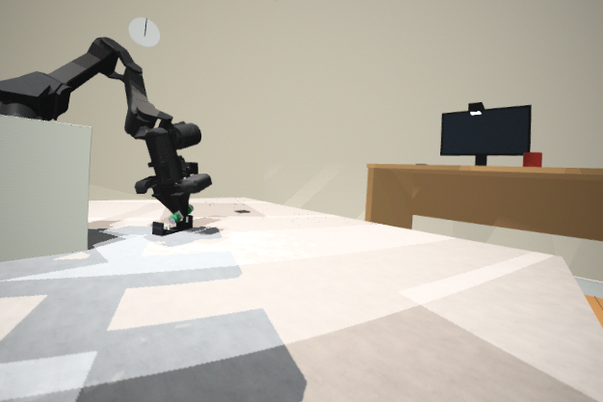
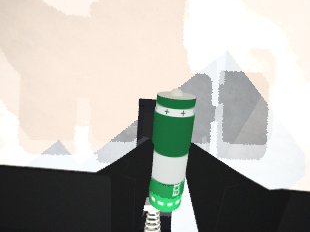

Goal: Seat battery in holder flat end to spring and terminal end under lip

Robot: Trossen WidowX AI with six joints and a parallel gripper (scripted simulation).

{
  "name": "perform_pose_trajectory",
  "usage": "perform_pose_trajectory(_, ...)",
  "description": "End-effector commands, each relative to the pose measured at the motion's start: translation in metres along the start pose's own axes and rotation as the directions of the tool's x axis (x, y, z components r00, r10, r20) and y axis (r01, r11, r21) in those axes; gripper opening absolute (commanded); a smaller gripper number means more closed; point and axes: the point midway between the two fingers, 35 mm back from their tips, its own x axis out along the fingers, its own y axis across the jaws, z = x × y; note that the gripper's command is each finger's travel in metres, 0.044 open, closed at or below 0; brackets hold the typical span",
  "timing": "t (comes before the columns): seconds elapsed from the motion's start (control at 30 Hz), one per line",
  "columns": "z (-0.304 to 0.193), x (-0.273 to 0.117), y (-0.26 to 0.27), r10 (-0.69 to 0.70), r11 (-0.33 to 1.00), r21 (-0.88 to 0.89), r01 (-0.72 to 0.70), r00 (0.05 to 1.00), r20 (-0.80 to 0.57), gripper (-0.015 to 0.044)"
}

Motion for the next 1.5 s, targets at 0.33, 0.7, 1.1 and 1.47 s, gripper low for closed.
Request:
perform_pose_trajectory(0.33, -0.008, 0.005, -0.001, -0.010, 1.000, 0.018, 0.009, 0.998, 0.058, 0.0066)
perform_pose_trajectory(0.7, -0.011, 0.005, 0.001, -0.012, 1.000, 0.023, 0.010, 0.994, 0.108, 0.0066)
perform_pose_trajectory(1.1, -0.013, 0.004, 0.004, -0.014, 1.000, 0.030, 0.010, 0.987, 0.159, 0.0066)
perform_pose_trajectory(1.47, -0.017, 0.003, 0.006, -0.015, 0.999, 0.033, 0.009, 0.984, 0.178, 0.0066)
